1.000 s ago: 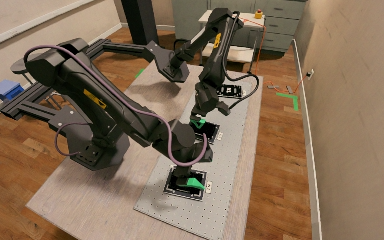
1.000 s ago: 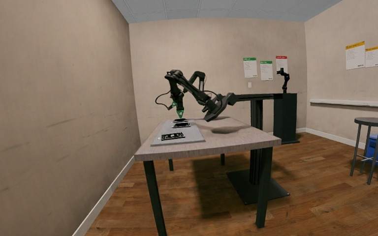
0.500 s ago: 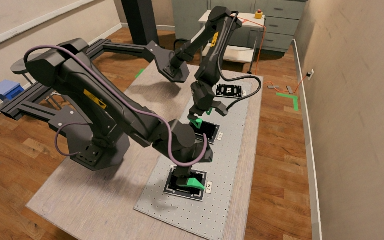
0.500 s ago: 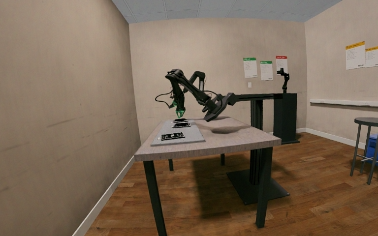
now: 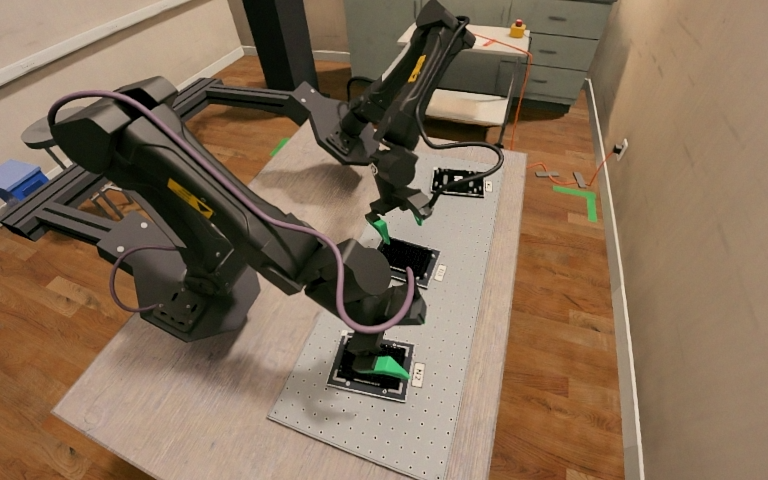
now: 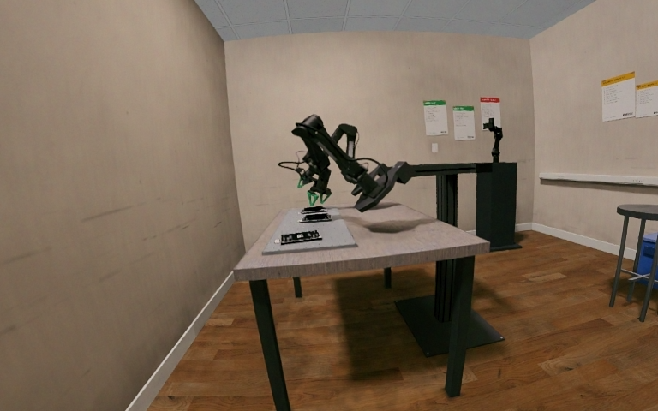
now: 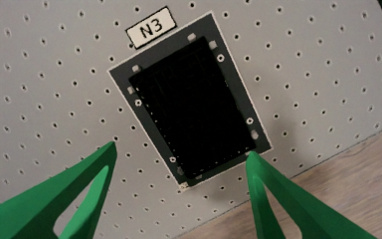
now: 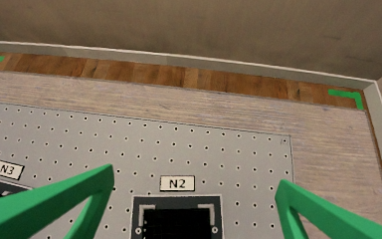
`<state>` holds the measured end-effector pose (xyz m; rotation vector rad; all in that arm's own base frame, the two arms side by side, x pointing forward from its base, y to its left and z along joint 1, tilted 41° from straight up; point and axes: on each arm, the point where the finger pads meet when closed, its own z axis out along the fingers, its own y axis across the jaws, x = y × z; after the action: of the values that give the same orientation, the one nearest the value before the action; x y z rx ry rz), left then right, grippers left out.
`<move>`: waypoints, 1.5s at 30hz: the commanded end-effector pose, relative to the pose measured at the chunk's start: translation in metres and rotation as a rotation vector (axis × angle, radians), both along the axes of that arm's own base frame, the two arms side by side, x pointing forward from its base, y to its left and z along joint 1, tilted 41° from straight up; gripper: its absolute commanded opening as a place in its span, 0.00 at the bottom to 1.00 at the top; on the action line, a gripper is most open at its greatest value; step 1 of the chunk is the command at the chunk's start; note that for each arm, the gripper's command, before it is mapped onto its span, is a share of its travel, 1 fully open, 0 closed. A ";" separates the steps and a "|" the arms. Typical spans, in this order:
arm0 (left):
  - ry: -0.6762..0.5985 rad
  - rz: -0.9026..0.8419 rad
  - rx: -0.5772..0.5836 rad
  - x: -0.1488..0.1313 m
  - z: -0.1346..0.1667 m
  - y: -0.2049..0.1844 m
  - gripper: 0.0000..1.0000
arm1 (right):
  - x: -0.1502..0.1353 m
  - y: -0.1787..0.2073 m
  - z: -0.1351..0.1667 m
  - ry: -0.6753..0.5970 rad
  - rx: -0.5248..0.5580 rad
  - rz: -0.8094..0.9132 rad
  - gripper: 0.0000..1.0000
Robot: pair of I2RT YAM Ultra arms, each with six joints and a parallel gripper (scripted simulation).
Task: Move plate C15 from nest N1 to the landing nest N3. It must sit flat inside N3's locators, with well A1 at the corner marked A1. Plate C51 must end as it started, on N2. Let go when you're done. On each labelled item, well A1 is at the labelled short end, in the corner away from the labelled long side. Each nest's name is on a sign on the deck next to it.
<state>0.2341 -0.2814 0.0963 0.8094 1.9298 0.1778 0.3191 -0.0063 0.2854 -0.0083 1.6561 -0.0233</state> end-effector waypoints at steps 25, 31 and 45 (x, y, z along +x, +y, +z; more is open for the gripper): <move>-0.181 -0.305 0.077 -0.004 -0.008 0.009 1.00 | -0.003 0.000 0.008 -0.024 0.001 0.002 1.00; -0.187 -0.309 0.067 -0.004 -0.004 0.005 1.00 | -0.003 0.000 0.008 -0.024 0.001 0.002 1.00; -0.187 -0.309 0.067 -0.004 -0.004 0.005 1.00 | -0.003 0.000 0.008 -0.024 0.001 0.002 1.00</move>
<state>0.2320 -0.2773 0.0947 1.0724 1.6152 0.1330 0.3191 -0.0063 0.2854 -0.0083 1.6561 -0.0233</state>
